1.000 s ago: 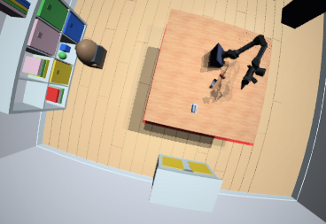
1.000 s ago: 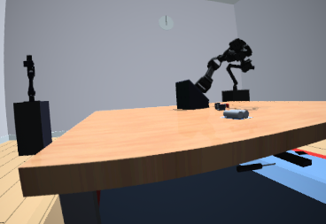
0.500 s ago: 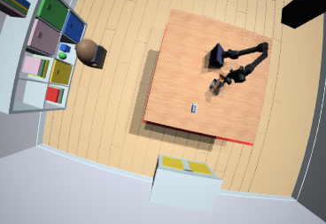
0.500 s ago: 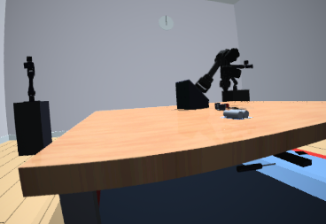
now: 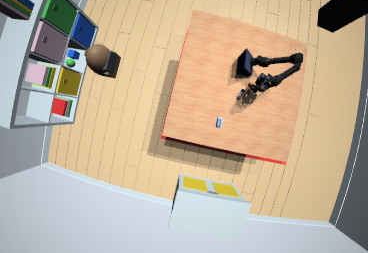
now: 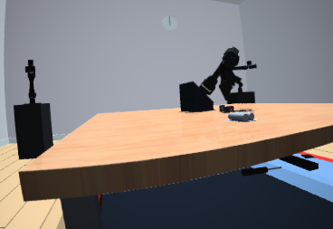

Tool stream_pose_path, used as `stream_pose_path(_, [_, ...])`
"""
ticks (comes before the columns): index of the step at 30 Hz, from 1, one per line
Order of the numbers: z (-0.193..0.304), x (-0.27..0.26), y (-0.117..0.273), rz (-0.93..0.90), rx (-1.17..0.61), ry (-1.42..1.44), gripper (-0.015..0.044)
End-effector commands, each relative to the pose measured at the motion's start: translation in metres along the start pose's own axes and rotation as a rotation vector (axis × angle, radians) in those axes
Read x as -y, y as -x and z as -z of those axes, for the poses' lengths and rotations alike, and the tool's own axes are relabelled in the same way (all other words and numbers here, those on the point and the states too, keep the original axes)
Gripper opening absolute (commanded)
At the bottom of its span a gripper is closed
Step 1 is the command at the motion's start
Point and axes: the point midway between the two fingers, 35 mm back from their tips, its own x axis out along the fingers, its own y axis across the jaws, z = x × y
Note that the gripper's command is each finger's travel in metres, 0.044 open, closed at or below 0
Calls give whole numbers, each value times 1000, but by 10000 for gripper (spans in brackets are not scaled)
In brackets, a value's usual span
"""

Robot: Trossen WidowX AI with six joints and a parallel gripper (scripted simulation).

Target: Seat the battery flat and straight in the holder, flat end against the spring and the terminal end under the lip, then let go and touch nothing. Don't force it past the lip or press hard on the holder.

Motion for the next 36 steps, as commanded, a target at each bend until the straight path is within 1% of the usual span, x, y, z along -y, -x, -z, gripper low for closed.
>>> stream_pose_path(1, [-1, -1, -2, -12, 10, 4, 232])
stream_pose_path(32, [-2, -2, -50, -13, 13, 5, 232])
stream_pose_path(36, [-2, -2, -50, -13, 13, 5, 127])
